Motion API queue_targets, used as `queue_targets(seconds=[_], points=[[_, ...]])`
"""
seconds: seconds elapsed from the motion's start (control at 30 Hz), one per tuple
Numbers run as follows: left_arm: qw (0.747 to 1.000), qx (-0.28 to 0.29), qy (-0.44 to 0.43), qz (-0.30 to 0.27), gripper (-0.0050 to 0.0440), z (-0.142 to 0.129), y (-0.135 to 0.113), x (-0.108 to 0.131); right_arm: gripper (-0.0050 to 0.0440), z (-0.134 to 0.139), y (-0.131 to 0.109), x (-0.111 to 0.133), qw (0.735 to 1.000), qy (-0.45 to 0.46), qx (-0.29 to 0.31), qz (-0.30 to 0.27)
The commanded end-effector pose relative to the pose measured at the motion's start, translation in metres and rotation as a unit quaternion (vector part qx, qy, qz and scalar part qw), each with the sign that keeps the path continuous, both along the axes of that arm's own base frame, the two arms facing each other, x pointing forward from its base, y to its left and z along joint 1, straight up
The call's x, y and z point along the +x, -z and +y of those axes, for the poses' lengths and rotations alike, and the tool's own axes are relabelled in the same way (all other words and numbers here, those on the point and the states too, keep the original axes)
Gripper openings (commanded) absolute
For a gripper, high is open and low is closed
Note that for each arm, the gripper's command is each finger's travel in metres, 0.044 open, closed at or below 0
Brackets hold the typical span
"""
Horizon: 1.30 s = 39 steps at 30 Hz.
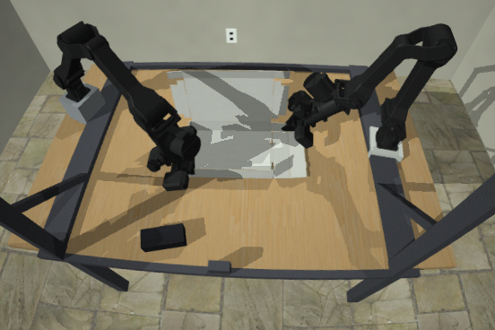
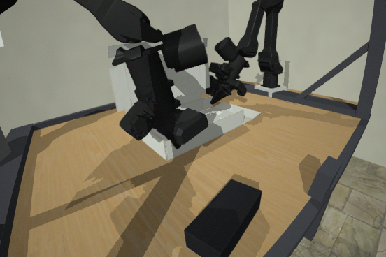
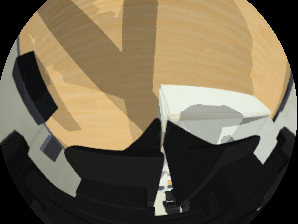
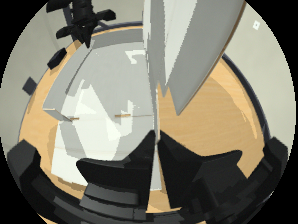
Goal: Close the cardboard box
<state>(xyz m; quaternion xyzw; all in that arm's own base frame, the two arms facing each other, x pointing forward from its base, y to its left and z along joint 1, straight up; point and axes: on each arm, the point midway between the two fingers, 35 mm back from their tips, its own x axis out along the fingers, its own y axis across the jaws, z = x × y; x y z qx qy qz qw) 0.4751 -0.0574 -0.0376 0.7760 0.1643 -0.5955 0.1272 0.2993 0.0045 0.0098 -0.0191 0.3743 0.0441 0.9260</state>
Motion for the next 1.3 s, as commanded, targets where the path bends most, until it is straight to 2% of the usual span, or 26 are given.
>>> queue_targets(seconds=[0.0,1.1,1.27], points=[[1.0,-0.003,0.003,-0.019,0.0006,-0.0014,-0.015,0.0072,0.0,-0.0002,-0.0059,0.0048,1.0,0.002,0.001,-0.01],[1.0,-0.003,0.003,-0.019,0.0006,-0.0014,-0.015,0.0072,0.0,0.0031,-0.0057,0.0045,1.0,0.002,0.0,-0.01],[1.0,-0.003,0.003,-0.019,0.0006,-0.0014,-0.015,0.0072,0.0,0.0073,-0.0063,0.0052,0.998,0.057,0.002,0.004]])
